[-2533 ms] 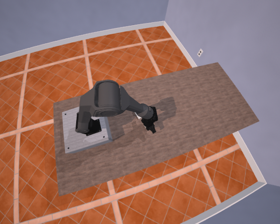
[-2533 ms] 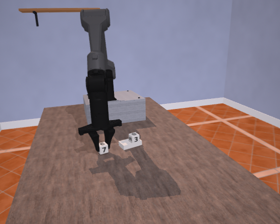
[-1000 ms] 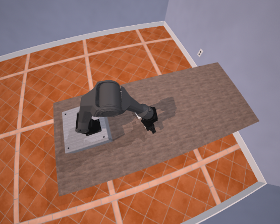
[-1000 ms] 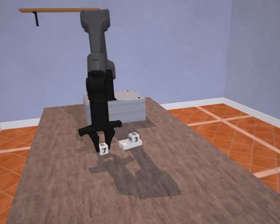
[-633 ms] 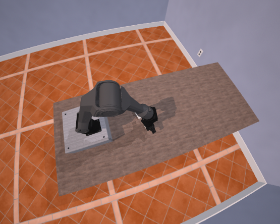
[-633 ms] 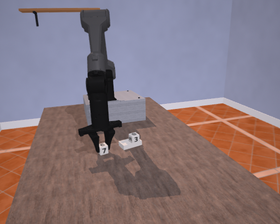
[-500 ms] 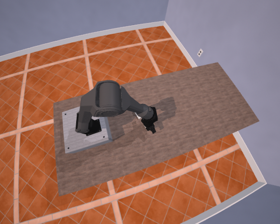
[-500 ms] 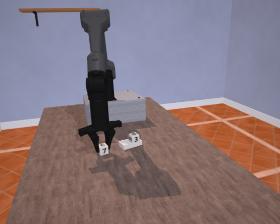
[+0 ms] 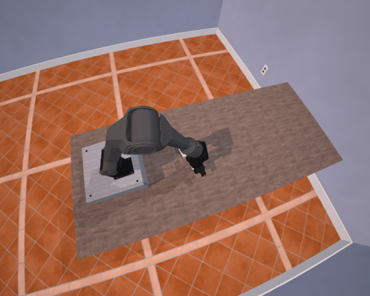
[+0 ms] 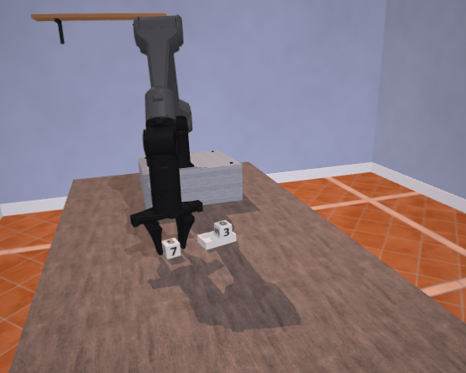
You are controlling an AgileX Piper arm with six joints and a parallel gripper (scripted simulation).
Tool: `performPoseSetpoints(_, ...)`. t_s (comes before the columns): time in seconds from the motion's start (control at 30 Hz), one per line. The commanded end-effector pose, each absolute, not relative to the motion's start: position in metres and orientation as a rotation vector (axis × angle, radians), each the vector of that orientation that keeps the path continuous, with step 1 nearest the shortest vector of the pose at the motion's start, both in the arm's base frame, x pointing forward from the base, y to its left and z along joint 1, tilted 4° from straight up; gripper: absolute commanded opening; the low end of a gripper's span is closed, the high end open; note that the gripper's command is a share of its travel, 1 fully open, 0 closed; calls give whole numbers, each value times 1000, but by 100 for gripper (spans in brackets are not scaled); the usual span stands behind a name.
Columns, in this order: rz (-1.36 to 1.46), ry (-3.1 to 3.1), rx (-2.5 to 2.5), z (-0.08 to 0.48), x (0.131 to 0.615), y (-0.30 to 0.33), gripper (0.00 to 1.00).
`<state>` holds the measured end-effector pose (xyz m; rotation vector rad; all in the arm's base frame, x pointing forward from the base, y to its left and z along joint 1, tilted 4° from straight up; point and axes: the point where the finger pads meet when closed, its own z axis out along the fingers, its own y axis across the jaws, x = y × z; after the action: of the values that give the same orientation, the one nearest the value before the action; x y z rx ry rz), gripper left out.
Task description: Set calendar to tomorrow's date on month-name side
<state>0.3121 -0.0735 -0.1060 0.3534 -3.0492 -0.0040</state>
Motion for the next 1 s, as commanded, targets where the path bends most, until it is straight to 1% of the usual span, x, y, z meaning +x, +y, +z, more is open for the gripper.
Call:
performPoseSetpoints(0.0,-4,-3048,352,-107,312,-74,61)
performPoseSetpoints(0.37,-2,-3052,352,-97,314,-74,61)
performPoseSetpoints(0.73,-2,-3054,353,-42,318,-74,61)
performPoseSetpoints(0.8,-2,-3054,353,-42,318,-74,61)
performPoseSetpoints(0.97,-2,-3054,353,-22,319,-73,61)
